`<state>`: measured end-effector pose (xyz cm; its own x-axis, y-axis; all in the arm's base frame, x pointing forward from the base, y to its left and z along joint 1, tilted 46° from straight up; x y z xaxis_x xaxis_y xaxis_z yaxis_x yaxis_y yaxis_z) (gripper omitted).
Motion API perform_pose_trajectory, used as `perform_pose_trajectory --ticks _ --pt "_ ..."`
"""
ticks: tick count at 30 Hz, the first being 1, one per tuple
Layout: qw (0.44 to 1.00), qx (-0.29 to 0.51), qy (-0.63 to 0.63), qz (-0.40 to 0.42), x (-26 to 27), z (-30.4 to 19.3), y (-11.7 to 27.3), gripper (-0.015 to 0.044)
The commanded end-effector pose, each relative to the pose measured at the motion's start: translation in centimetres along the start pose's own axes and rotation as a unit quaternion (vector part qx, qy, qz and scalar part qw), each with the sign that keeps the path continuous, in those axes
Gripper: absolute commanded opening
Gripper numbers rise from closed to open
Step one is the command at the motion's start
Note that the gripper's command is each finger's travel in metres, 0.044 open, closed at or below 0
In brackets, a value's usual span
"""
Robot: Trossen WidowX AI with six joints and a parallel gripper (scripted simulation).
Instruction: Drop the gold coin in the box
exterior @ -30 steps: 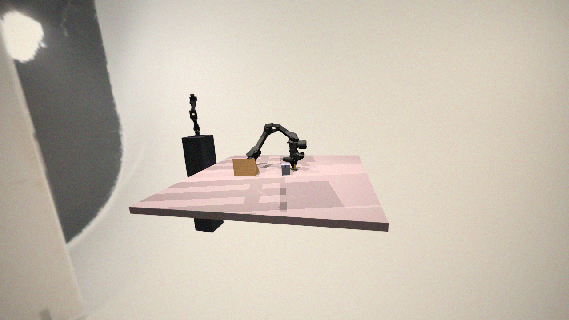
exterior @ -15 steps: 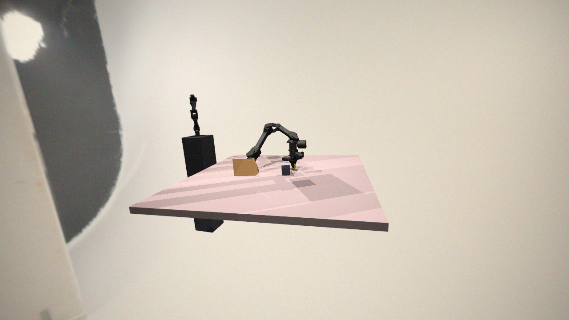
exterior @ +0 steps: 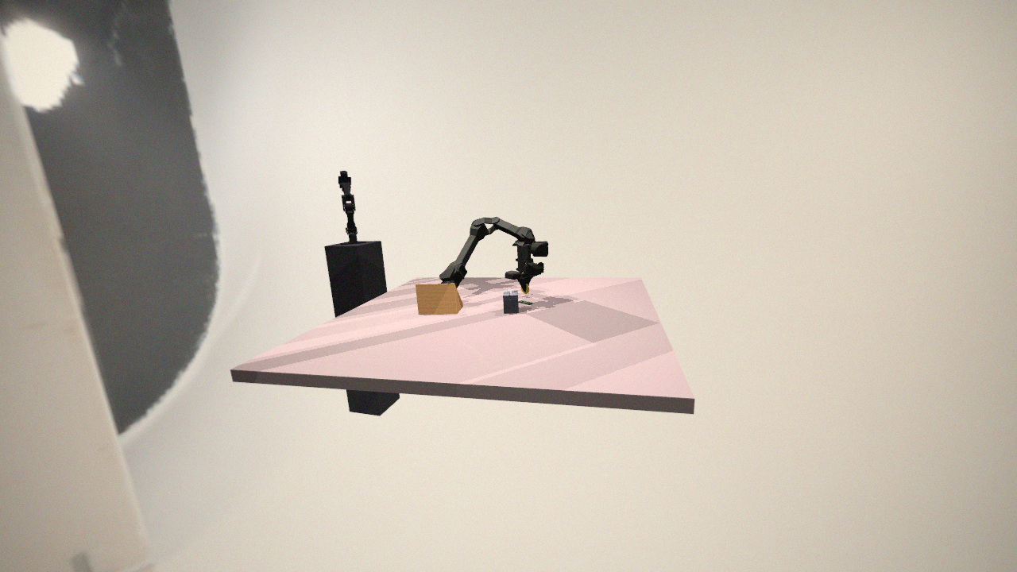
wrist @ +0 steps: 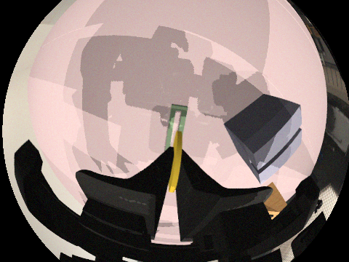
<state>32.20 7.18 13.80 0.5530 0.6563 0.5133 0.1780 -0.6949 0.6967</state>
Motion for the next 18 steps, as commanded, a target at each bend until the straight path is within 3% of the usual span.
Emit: perform_pose_trajectory --ticks 1,18 --pt "1.000 -0.003 0.003 -0.001 0.1 0.1 1.0 0.0000" --pt "1.000 -0.002 0.003 0.000 -0.1 -0.3 5.0 0.0000"
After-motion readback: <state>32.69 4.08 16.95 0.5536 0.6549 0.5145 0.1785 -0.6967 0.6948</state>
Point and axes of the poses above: the point midway between the two fingers, 35 mm back from their tips, its own y axis back along the fingers, its own x axis across the jaws, z = x × y, the point moved 8 cm from there along y, back along the fingers, and after that the axes turned 5 degrees about -y, right-handed, at the moved point
